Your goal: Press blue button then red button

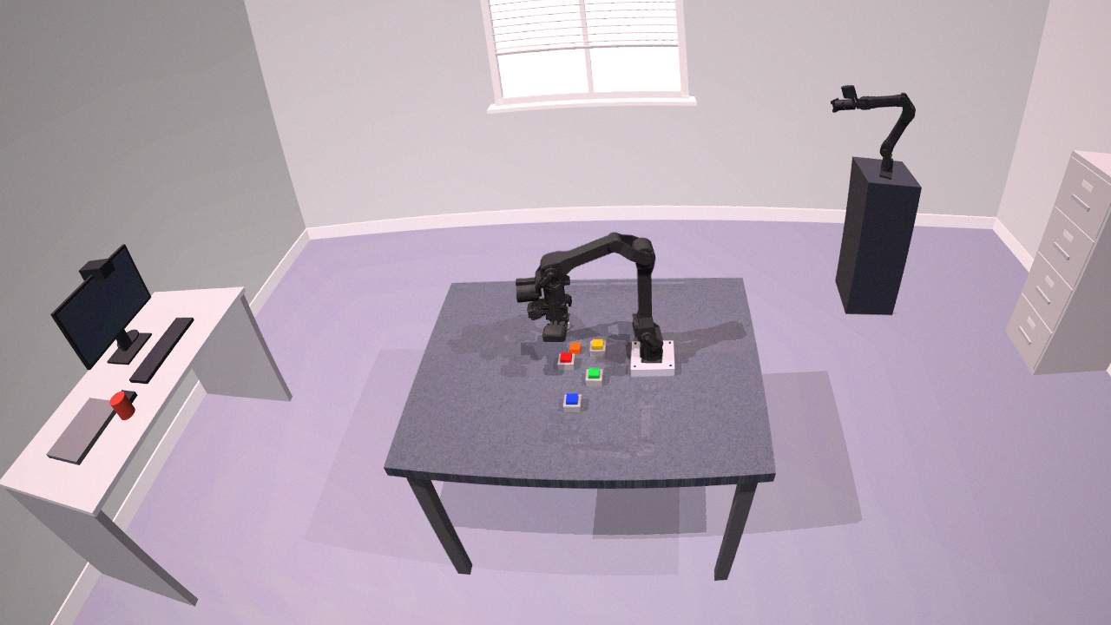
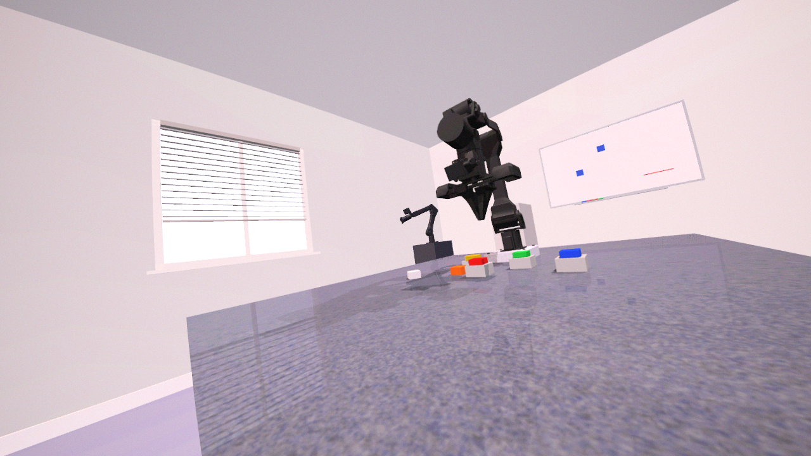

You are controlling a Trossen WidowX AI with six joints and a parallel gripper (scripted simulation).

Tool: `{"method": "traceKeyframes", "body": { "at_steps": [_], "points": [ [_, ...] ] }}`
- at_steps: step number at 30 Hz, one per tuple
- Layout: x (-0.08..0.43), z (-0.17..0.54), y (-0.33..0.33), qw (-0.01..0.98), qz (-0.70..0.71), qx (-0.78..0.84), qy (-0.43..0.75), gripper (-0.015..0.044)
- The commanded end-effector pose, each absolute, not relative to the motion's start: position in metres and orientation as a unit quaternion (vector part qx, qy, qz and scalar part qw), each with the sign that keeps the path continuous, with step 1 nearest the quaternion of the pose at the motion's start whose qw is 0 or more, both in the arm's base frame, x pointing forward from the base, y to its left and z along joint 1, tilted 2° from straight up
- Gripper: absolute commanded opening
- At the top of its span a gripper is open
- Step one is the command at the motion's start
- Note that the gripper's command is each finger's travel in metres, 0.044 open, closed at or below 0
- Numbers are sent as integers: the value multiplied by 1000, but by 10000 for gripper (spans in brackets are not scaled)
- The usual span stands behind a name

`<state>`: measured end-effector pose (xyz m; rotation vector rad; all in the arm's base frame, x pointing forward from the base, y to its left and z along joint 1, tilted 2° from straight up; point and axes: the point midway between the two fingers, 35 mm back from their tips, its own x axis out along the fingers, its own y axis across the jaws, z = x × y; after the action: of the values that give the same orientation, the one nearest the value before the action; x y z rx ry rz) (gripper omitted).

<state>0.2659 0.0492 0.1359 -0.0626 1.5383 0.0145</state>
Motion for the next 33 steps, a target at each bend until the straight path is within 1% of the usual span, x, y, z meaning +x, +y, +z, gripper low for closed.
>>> {"method": "traceKeyframes", "body": {
  "at_steps": [1,4,9,33],
  "points": [
    [263,138,23,718,8,-34,695,20],
    [264,130,23,718,8,-34,695,20],
    [265,78,21,718,8,-34,695,20],
    [266,44,20,718,8,-34,695,20]
  ]
}}
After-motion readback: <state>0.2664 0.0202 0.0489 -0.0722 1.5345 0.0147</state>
